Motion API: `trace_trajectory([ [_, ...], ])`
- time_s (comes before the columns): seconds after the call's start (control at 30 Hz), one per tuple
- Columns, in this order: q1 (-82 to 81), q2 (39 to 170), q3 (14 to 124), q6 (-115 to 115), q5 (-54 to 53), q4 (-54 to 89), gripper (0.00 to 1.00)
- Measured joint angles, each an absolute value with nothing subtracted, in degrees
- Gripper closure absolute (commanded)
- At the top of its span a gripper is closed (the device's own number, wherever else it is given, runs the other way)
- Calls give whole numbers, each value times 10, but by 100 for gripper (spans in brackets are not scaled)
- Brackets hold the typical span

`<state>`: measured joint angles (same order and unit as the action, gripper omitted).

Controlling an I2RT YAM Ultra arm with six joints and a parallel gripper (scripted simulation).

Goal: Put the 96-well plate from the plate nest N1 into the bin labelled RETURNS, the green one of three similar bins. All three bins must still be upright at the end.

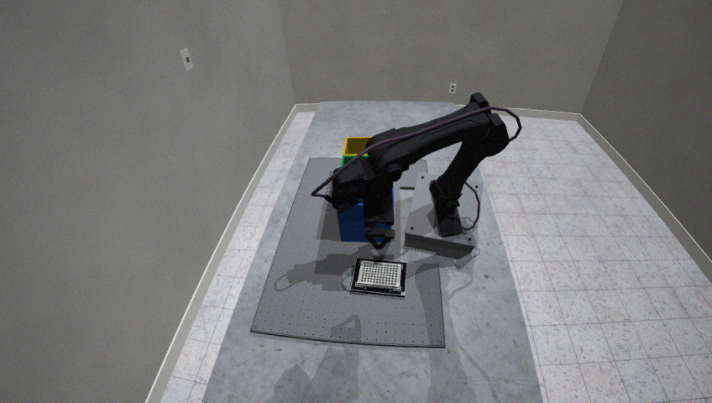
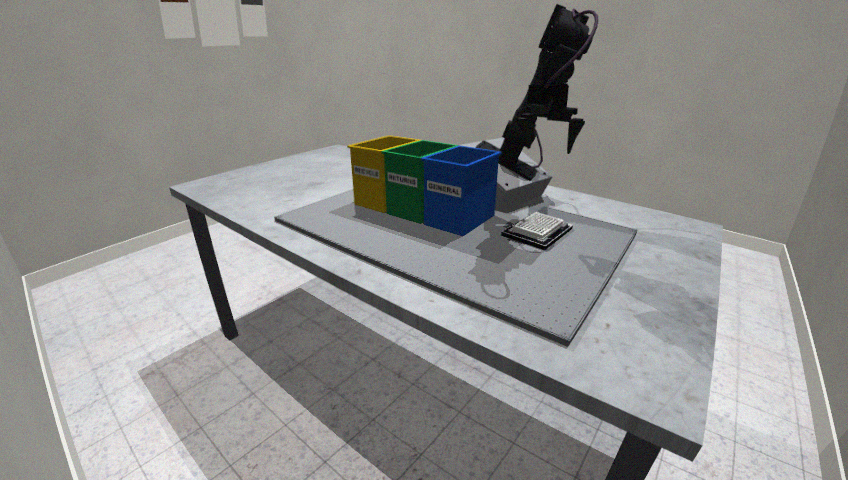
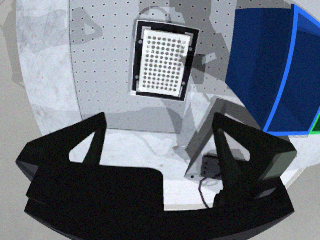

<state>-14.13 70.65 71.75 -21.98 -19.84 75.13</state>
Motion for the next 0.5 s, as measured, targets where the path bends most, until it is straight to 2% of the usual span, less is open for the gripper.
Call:
trace_trajectory([
  [0.5, -140, 715, 729, -281, -194, 789, 0],
])
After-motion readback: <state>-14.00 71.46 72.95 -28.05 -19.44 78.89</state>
